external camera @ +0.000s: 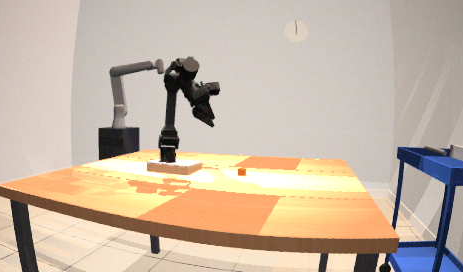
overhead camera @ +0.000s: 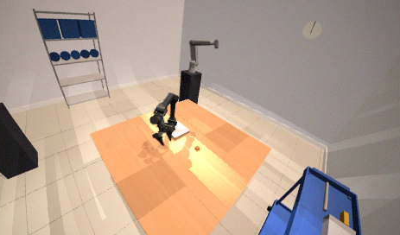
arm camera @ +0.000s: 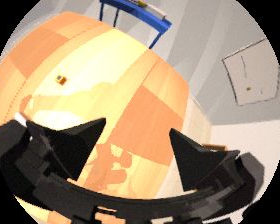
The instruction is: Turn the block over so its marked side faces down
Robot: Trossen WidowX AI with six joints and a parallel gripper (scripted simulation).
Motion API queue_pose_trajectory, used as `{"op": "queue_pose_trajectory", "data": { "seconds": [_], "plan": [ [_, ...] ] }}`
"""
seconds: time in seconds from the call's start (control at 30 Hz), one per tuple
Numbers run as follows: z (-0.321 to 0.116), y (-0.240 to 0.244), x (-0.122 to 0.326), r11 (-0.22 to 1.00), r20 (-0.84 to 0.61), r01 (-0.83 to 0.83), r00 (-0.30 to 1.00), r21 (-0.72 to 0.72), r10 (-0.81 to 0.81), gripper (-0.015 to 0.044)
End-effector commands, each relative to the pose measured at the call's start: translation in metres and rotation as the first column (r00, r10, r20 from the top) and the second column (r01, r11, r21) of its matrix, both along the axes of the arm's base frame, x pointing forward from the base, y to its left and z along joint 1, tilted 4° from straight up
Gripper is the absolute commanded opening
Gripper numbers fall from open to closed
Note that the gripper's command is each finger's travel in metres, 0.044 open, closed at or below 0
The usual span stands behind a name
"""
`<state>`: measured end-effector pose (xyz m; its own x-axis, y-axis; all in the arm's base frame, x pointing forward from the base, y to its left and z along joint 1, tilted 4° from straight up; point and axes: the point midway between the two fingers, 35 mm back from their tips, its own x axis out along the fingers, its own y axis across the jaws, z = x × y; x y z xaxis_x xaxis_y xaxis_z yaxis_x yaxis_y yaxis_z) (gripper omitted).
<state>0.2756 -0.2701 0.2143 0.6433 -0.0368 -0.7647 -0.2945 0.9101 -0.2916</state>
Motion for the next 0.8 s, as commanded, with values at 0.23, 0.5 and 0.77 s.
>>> {"op": "queue_pose_trajectory", "data": {
  "seconds": [0.23,0.5,0.77],
  "plan": [
    [-0.059,0.142,0.070,0.954,-0.327,0.139,0.944,0.266,-0.046,0.0440],
    [-0.085,0.238,0.078,0.928,-0.506,0.266,0.857,0.261,-0.103,0.0440],
    [-0.109,0.314,0.059,0.917,-0.629,0.382,0.742,0.115,-0.230,0.0440]
  ]
}}
